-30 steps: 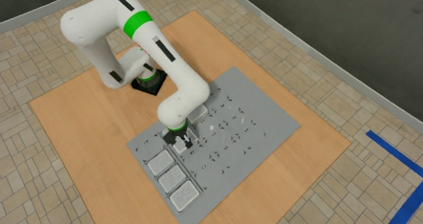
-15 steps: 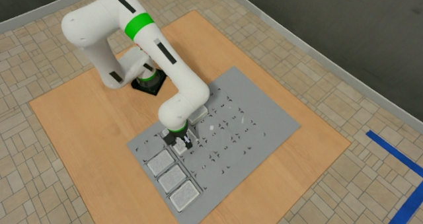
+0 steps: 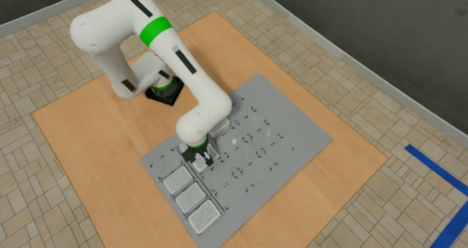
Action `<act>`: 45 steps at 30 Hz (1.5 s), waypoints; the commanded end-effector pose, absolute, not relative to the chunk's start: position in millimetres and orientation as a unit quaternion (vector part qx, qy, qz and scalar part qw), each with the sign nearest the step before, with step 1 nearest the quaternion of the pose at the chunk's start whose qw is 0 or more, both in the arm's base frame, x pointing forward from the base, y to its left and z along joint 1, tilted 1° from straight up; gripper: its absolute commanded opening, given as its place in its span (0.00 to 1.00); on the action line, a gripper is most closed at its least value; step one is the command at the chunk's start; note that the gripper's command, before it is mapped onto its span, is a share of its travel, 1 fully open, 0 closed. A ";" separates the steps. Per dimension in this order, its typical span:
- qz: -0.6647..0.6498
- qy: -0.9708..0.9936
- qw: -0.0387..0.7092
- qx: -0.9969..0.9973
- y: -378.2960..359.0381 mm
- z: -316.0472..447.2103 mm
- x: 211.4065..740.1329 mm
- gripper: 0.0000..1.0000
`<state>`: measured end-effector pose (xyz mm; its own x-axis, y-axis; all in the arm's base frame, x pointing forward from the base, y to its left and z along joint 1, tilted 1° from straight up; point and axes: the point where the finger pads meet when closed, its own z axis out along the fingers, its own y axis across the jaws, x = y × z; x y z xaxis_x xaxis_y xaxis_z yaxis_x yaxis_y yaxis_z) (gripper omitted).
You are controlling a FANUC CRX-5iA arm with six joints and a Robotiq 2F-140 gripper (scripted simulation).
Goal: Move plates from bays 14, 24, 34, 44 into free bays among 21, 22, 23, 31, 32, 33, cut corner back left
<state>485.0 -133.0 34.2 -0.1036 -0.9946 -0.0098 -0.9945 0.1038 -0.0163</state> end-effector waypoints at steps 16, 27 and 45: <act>-0.004 0.743 0.010 -0.669 -133.2 15.2 486.0 0.10; -0.004 0.743 0.010 -0.669 -133.2 15.2 485.9 0.10; -0.004 0.743 0.010 -0.669 -133.2 15.2 485.9 0.10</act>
